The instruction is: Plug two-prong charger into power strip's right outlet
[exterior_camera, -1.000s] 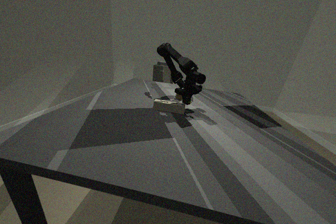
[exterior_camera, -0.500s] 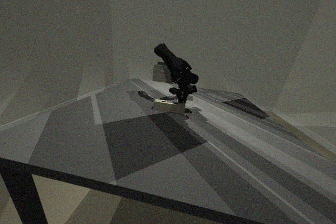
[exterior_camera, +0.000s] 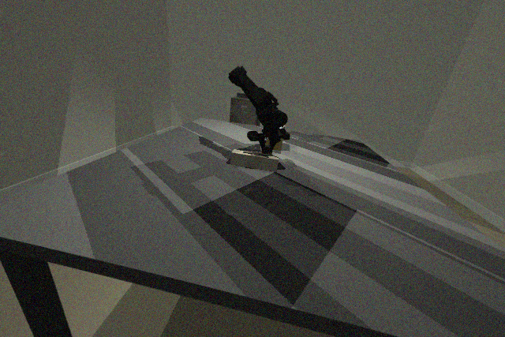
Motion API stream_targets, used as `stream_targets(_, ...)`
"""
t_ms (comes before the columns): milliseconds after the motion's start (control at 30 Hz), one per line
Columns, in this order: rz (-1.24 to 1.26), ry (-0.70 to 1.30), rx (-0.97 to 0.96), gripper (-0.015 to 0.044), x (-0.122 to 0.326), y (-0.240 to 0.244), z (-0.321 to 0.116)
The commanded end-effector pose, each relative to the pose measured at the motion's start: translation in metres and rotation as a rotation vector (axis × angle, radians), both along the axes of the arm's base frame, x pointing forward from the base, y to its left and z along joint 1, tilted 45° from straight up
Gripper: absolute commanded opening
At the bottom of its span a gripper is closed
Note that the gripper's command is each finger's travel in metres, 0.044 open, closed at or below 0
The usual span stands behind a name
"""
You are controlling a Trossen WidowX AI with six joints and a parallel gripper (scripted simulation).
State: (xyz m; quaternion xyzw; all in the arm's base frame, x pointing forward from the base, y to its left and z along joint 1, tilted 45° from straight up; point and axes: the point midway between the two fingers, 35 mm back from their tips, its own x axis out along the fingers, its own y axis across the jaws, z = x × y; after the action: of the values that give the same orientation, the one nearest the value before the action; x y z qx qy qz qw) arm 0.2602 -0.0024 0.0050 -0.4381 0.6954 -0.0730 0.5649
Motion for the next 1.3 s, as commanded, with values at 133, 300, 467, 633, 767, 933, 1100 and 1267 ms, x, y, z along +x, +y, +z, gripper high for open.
stream_targets(133, -0.055, -0.058, -0.001, 0.0, -0.004, -0.014, 0.008)
stream_targets(300, -0.092, -0.091, 0.0, 0.0, -0.008, -0.023, 0.012)
stream_targets(467, -0.129, -0.125, 0.0, 0.0, -0.012, -0.031, 0.016)
stream_targets(633, -0.166, -0.159, 0.0, 0.0, -0.017, -0.04, 0.02)
stream_targets(767, -0.195, -0.186, -0.001, 0.0, -0.02, -0.046, 0.023)
stream_targets(933, -0.232, -0.22, -0.002, 0.0, -0.026, -0.054, 0.027)
stream_targets(1100, -0.27, -0.254, -0.004, 0.0, -0.031, -0.062, 0.03)
stream_targets(1267, -0.307, -0.288, -0.007, 0.0, -0.037, -0.07, 0.033)
